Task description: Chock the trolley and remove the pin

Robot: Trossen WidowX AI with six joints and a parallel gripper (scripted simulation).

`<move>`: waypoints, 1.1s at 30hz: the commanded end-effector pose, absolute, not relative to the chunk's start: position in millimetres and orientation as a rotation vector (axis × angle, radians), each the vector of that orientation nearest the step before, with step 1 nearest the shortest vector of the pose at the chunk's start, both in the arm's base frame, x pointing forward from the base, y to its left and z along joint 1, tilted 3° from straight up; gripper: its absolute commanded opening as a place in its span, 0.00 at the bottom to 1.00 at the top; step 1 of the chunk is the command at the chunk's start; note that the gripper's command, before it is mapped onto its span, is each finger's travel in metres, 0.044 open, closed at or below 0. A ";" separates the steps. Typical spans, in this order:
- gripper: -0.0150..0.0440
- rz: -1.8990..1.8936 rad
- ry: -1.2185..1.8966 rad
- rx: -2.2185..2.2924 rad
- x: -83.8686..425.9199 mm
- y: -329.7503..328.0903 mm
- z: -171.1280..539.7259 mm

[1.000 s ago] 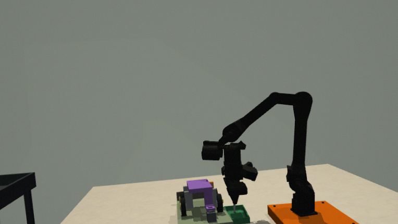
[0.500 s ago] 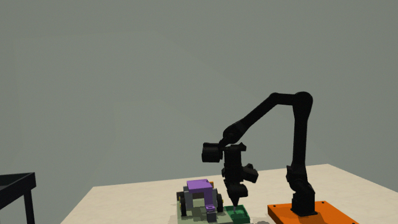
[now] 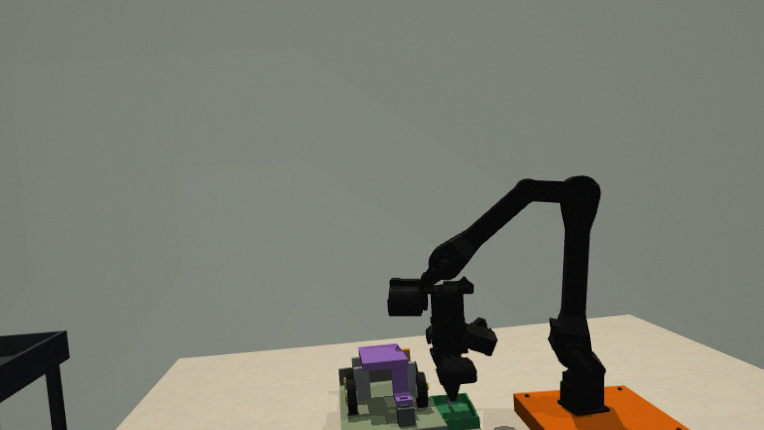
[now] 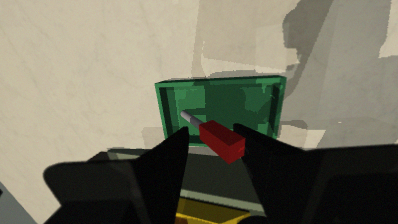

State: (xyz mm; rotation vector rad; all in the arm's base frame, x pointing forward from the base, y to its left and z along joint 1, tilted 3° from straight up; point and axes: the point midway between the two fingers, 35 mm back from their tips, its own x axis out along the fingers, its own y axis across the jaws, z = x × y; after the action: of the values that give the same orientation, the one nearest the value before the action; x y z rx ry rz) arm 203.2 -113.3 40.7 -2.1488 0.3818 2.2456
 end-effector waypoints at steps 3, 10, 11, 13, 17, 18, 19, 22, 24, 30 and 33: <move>0.58 2.248 0.392 -2.145 203.0 -110.2 37.6; 0.58 2.248 0.392 -2.144 203.7 -106.7 34.8; 0.58 2.248 0.392 -2.144 203.8 -106.2 34.4; 0.58 2.248 0.392 -2.144 203.9 -105.3 33.6; 0.58 2.248 0.392 -2.144 204.0 -103.7 32.1; 0.58 2.248 0.392 -2.144 204.0 -103.1 31.5; 0.58 2.248 0.391 -2.144 204.0 -102.6 31.0; 0.58 2.248 0.391 -2.144 203.9 -101.4 29.7; 0.58 2.248 0.391 -2.144 203.8 -100.7 28.8; 0.58 2.248 0.391 -2.144 202.9 -99.2 26.5; 0.58 2.248 0.391 -2.144 202.3 -98.8 25.5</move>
State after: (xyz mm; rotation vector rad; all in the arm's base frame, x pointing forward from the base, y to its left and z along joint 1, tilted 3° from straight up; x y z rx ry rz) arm 204.4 -99.3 27.8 -2.1500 0.3822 2.2448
